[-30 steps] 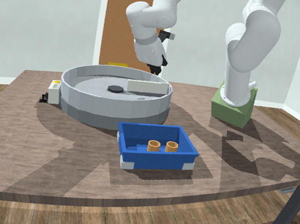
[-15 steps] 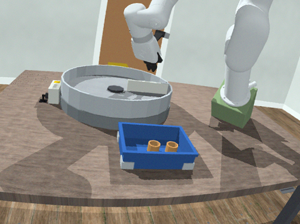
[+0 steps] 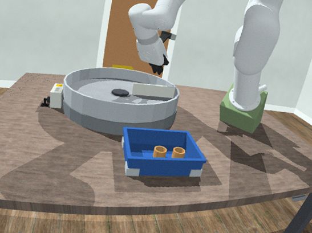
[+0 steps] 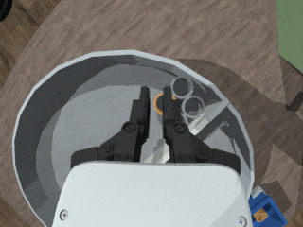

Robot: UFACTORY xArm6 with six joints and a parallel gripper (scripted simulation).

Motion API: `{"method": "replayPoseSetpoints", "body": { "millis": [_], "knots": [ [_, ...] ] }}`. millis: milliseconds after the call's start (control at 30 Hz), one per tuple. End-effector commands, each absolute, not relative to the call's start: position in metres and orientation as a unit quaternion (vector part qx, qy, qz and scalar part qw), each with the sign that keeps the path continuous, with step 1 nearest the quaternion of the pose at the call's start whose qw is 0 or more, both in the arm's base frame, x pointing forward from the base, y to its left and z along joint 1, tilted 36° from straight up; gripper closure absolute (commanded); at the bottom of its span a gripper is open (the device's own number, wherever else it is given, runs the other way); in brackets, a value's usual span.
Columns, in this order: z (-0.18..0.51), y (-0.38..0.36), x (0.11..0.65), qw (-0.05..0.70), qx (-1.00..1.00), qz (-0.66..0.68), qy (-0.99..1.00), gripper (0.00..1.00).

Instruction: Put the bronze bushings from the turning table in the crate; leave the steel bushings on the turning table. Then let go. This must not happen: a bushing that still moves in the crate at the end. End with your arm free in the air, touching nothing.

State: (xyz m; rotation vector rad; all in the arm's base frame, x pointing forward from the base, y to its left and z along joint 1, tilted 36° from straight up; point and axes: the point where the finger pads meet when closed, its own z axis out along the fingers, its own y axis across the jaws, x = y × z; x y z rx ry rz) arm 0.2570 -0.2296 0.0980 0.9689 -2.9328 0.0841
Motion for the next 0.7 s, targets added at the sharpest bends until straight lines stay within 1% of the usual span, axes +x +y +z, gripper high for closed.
{"method": "replayPoseSetpoints", "body": {
  "millis": [0, 333, 667],
  "knots": [
    [0.099, -0.231, 0.258, 0.025, 0.313, 0.028, -0.949, 0.86],
    [0.099, -0.231, 0.258, 0.025, 0.313, 0.028, -0.949, 0.86],
    [0.081, -0.223, 0.269, 0.025, 0.313, 0.028, -0.949, 0.86]
  ]
}}
